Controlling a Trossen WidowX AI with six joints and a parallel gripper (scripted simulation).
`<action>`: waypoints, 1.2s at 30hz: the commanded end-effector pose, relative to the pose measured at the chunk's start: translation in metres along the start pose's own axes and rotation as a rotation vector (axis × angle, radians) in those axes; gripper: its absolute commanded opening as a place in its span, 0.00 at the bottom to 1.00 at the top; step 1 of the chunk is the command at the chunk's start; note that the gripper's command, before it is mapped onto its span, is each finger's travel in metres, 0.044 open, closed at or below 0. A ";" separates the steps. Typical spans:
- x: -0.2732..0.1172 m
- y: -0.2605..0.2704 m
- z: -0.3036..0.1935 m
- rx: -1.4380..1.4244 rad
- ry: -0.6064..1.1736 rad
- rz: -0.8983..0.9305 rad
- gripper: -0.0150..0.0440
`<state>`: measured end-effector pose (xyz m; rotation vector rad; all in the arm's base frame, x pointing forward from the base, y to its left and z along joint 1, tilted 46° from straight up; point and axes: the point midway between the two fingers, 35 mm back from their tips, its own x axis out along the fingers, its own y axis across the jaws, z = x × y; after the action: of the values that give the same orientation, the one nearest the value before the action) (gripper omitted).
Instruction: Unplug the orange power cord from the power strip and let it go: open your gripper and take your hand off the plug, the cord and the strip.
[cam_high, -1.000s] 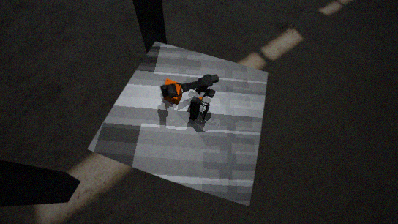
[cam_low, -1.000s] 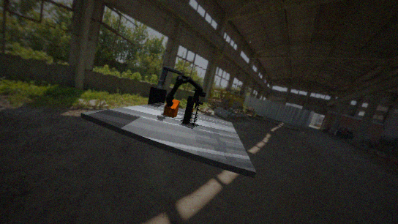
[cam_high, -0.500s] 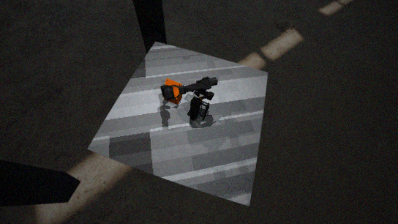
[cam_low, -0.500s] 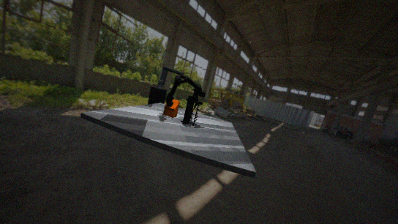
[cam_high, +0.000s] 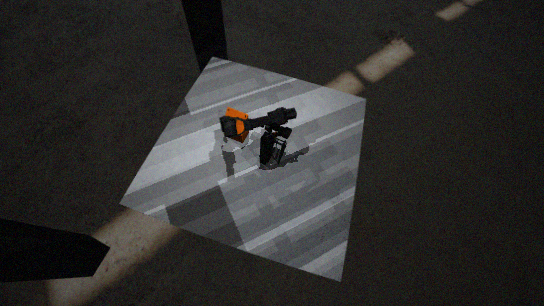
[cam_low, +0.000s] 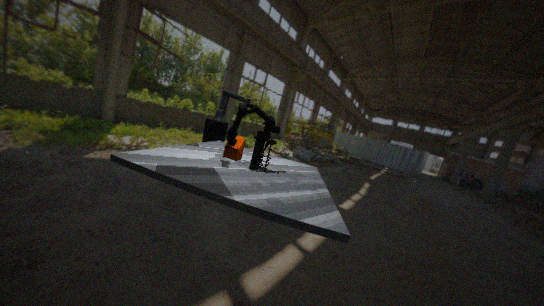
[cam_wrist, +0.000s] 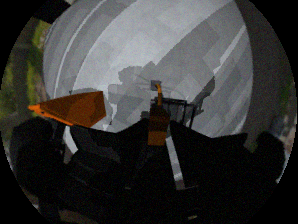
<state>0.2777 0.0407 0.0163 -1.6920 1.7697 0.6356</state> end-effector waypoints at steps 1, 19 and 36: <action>0.000 0.000 0.000 0.000 0.000 0.000 0.48; 0.000 -0.001 0.007 -0.001 -0.001 0.000 0.25; -0.003 -0.002 0.034 -0.003 -0.003 -0.002 0.25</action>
<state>0.2784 0.0398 0.0091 -1.7331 1.8311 0.5964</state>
